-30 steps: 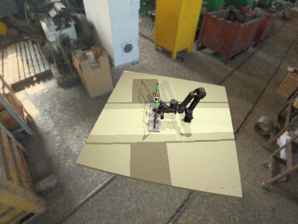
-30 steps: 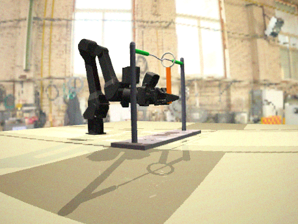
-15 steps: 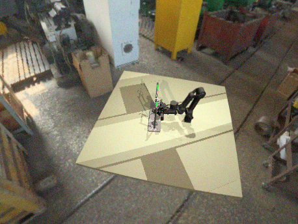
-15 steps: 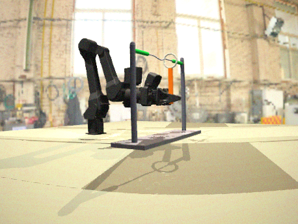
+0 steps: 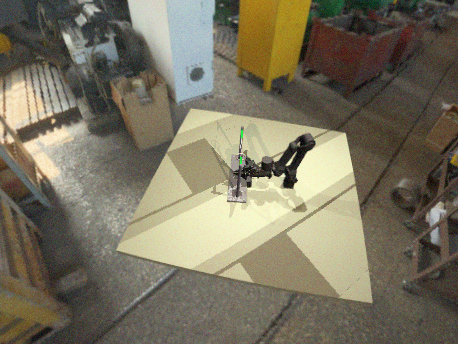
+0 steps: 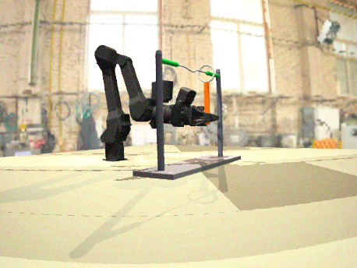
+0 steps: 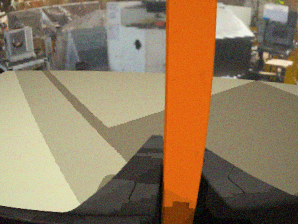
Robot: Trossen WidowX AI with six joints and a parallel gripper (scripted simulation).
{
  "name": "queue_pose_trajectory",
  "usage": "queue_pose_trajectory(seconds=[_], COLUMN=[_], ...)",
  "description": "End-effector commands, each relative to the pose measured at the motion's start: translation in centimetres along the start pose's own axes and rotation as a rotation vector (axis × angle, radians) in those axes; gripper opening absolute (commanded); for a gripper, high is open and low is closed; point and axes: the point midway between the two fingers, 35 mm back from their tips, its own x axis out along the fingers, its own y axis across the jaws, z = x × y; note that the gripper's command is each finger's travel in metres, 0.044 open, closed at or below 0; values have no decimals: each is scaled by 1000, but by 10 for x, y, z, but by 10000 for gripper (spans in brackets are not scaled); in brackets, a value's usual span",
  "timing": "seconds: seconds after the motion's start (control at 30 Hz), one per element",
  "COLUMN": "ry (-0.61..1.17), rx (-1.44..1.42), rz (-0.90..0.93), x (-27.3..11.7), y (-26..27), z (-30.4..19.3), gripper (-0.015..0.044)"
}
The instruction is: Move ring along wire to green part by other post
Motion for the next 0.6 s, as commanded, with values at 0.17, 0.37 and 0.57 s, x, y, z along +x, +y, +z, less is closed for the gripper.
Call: queue_pose_trajectory(seconds=[0.17,0.37,0.57], ry=[-7,1,54], rx=[4,5,9], rz=[0,1,4], x=[1,0,-5], y=[9,12,16], z=[2,2,2], gripper=[-150,-150,-150])
